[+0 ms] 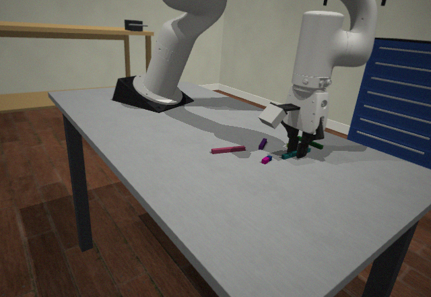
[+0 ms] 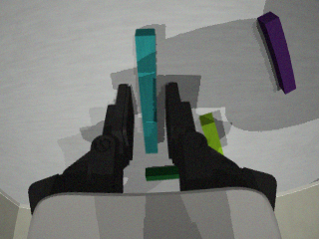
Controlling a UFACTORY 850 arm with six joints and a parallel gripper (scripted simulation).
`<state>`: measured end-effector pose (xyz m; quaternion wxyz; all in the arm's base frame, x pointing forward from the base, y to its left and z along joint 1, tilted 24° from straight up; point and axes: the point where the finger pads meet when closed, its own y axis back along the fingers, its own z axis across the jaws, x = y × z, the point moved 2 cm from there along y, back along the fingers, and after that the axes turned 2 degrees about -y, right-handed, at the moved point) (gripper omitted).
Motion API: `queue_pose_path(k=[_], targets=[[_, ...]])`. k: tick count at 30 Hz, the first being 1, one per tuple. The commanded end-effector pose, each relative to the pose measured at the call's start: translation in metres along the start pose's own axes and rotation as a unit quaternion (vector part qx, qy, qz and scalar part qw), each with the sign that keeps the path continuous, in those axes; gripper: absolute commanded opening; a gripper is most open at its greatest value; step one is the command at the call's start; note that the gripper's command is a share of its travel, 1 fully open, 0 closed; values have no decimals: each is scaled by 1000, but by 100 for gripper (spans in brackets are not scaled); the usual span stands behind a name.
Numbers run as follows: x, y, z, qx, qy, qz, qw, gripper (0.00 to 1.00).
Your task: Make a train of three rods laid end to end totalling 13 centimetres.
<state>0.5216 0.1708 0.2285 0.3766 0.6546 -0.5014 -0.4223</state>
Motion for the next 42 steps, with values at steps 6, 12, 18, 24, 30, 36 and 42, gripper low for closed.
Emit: queue_pose_path(k=[6,12,18,24,30,36,42], targets=[[0,1,-1,1,0,0,1000,24],[0,1,-1,1,0,0,1000,4],[0,1,-1,1,0,0,1000,4],[0,1,-1,1,0,0,1000,4],[0,1,-1,1,0,0,1000,4],[0,1,-1,1,0,0,1000,4],[0,1,-1,1,0,0,1000,4]])
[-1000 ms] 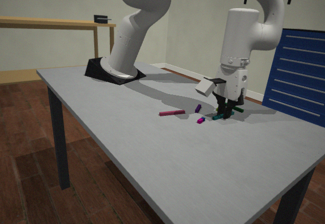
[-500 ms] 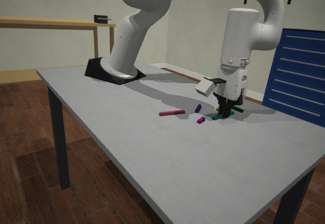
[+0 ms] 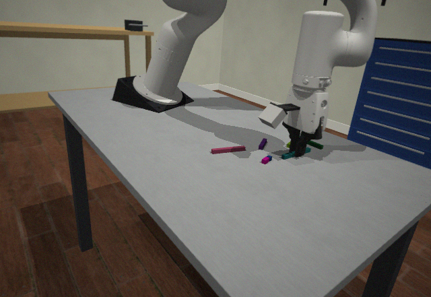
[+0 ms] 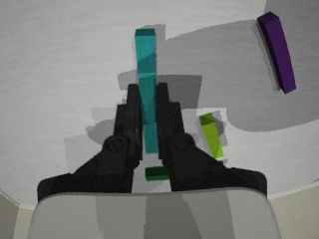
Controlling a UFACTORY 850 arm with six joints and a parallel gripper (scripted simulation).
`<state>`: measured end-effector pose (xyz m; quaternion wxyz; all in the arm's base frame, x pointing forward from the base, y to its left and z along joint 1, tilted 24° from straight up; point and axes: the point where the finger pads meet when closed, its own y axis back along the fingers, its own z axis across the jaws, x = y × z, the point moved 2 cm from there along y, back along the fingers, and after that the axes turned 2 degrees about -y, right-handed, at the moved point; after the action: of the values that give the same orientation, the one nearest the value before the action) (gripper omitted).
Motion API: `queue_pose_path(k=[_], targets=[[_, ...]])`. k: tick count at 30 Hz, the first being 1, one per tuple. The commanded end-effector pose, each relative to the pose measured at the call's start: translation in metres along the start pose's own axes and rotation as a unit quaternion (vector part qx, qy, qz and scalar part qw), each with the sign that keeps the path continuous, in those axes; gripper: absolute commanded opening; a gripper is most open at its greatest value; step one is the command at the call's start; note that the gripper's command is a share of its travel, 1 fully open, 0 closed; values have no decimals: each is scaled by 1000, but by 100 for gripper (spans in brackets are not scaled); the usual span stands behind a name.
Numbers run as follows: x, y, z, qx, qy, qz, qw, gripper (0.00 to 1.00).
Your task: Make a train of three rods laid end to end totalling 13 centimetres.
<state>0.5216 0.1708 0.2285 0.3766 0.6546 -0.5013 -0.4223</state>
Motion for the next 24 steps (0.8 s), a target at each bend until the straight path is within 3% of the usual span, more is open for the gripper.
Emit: queue_pose_path(k=[1,11,18,20,24], targets=[[0,1,-1,1,0,0,1000,4],[0,13,-1,1,0,0,1000,4],[0,58,-1,1,0,0,1000,4],[0,58,-1,1,0,0,1000,4],[0,89,-1,1,0,0,1000,4]])
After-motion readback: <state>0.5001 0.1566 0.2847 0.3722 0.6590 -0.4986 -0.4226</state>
